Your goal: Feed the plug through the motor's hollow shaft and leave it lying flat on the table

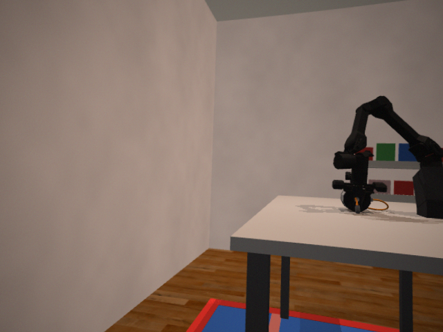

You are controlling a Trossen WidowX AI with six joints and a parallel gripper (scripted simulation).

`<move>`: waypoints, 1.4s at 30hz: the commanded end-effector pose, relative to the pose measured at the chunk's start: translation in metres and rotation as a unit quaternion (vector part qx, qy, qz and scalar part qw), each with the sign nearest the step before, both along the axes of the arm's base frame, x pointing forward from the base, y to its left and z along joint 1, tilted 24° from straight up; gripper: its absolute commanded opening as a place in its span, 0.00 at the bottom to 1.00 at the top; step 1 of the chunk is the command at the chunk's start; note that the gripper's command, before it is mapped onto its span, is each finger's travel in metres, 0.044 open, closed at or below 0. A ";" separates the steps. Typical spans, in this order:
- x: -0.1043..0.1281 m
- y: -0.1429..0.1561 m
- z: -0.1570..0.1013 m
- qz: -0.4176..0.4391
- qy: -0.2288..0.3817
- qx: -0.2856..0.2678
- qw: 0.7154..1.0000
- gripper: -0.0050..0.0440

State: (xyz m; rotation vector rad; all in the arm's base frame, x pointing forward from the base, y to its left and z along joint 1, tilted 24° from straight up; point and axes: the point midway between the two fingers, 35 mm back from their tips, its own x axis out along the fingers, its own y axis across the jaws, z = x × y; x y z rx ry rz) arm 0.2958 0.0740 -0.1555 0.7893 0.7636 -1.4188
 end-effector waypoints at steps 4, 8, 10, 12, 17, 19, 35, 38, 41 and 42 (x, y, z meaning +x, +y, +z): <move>-0.004 -0.010 -0.007 0.001 0.007 -0.006 1.000 0.43; -0.004 -0.013 -0.010 0.001 0.008 -0.006 1.000 0.43; -0.004 -0.013 -0.010 0.001 0.008 -0.006 1.000 0.43; -0.004 -0.013 -0.010 0.001 0.008 -0.006 1.000 0.43; -0.003 -0.011 -0.008 -0.002 0.006 -0.003 1.000 0.35; -0.003 -0.011 -0.008 -0.002 0.006 -0.003 1.000 0.35; -0.003 -0.009 -0.009 -0.001 0.006 -0.003 1.000 0.10; -0.002 -0.004 -0.011 -0.001 0.006 -0.003 1.000 0.10; -0.002 0.004 -0.015 -0.001 0.007 -0.004 1.000 0.10; -0.002 0.007 -0.017 0.000 0.007 -0.004 1.000 0.10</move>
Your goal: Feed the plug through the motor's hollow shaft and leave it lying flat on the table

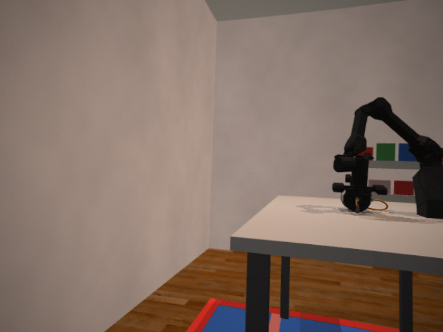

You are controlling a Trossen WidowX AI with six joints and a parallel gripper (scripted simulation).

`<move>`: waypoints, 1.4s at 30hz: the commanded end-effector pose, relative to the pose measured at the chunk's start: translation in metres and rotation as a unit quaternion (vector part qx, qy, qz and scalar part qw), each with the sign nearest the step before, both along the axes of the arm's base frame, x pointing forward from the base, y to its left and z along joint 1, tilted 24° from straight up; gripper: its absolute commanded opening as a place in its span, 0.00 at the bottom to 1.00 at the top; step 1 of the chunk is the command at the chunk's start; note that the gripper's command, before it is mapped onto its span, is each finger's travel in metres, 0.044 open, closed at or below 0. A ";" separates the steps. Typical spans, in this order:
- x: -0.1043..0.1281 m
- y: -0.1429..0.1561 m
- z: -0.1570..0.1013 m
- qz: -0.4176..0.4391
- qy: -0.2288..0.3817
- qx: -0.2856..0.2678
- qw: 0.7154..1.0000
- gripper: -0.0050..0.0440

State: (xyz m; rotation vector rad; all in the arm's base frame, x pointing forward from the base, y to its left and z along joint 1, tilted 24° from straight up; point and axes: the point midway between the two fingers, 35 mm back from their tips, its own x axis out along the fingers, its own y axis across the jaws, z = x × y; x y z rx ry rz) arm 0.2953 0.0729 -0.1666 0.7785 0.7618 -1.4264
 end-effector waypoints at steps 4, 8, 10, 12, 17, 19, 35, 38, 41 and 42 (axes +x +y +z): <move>-0.002 0.020 -0.011 0.001 0.004 -0.001 1.000 0.10; -0.003 0.027 -0.014 0.001 0.004 -0.002 1.000 0.10; -0.003 0.027 -0.014 0.001 0.004 -0.002 1.000 0.10; -0.001 0.025 -0.011 0.005 0.002 -0.001 1.000 0.10; -0.001 0.022 -0.018 0.002 0.004 -0.001 1.000 0.10; -0.001 0.022 -0.019 0.001 0.004 -0.001 1.000 0.10; 0.000 0.024 -0.015 0.002 0.002 -0.002 1.000 0.43; 0.000 0.024 -0.015 0.002 0.002 -0.002 1.000 0.43; 0.000 0.020 -0.014 0.001 0.004 -0.002 1.000 0.43; 0.000 0.020 -0.014 0.001 0.004 -0.002 1.000 0.43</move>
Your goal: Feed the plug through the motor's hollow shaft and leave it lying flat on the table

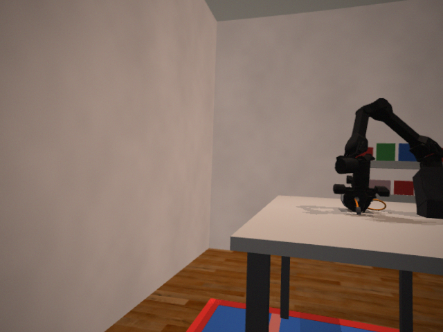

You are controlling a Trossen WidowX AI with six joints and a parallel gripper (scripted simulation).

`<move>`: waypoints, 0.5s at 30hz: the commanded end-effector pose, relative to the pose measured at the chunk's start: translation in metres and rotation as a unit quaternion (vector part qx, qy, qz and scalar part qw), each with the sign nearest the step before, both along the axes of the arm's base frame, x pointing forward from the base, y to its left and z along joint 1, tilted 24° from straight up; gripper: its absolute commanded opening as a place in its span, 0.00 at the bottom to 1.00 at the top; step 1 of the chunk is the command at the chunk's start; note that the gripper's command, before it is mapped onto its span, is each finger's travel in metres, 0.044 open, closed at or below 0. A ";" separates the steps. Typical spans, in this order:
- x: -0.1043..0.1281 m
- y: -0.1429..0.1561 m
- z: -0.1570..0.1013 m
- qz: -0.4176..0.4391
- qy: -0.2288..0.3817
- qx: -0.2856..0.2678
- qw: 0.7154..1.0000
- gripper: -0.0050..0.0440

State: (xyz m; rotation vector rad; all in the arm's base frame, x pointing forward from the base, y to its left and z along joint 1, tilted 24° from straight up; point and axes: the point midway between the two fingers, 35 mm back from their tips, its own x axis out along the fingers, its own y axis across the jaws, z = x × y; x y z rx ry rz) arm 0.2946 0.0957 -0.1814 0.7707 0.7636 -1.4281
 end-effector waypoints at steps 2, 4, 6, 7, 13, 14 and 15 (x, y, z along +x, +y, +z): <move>0.000 -0.004 0.001 0.000 0.002 0.000 1.000 0.43; 0.000 -0.001 0.000 -0.001 0.000 0.000 1.000 0.38; 0.000 -0.001 0.000 -0.001 0.000 0.000 1.000 0.32; 0.000 -0.001 0.000 -0.001 0.000 0.000 1.000 0.30; 0.000 -0.001 0.000 -0.001 0.000 0.000 1.000 0.22; 0.000 -0.001 0.000 -0.001 0.000 0.000 1.000 0.21; 0.000 -0.001 0.000 -0.001 0.000 0.000 1.000 0.19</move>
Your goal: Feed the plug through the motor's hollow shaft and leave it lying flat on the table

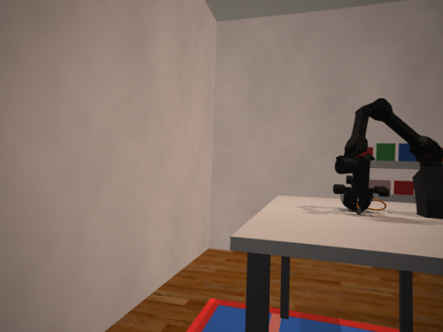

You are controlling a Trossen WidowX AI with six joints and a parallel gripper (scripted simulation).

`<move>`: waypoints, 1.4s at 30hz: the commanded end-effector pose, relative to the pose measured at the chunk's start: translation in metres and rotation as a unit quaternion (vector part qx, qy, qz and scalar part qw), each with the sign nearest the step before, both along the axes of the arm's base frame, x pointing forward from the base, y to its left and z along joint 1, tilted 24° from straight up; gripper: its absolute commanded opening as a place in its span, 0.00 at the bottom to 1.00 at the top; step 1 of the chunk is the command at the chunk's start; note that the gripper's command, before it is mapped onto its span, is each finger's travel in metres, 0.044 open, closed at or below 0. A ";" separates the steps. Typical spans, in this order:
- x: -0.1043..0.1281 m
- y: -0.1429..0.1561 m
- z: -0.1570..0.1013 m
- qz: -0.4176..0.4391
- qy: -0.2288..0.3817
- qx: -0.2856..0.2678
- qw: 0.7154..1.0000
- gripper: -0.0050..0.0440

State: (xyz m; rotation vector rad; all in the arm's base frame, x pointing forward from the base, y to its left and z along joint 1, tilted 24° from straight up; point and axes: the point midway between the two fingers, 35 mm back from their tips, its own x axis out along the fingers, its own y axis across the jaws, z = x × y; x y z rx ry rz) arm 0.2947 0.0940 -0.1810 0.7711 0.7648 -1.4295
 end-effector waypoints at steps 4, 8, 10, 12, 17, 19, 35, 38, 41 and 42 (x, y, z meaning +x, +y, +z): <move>0.000 0.001 0.000 0.000 0.000 0.000 1.000 0.12; -0.005 0.005 -0.002 0.000 0.000 0.000 1.000 0.10; -0.010 0.009 -0.004 0.000 0.000 0.000 1.000 0.10; -0.014 0.013 -0.005 0.001 0.000 0.001 1.000 0.10; -0.026 0.022 -0.010 0.001 0.001 0.000 1.000 0.10; -0.029 0.024 -0.011 0.001 0.001 0.000 1.000 0.10; -0.027 0.022 -0.014 0.001 0.001 0.000 1.000 0.10; -0.027 0.022 -0.014 0.001 0.001 0.000 1.000 0.10; -0.026 0.024 -0.012 0.002 -0.002 0.000 1.000 0.20; -0.026 0.024 -0.012 0.002 -0.002 0.000 1.000 0.25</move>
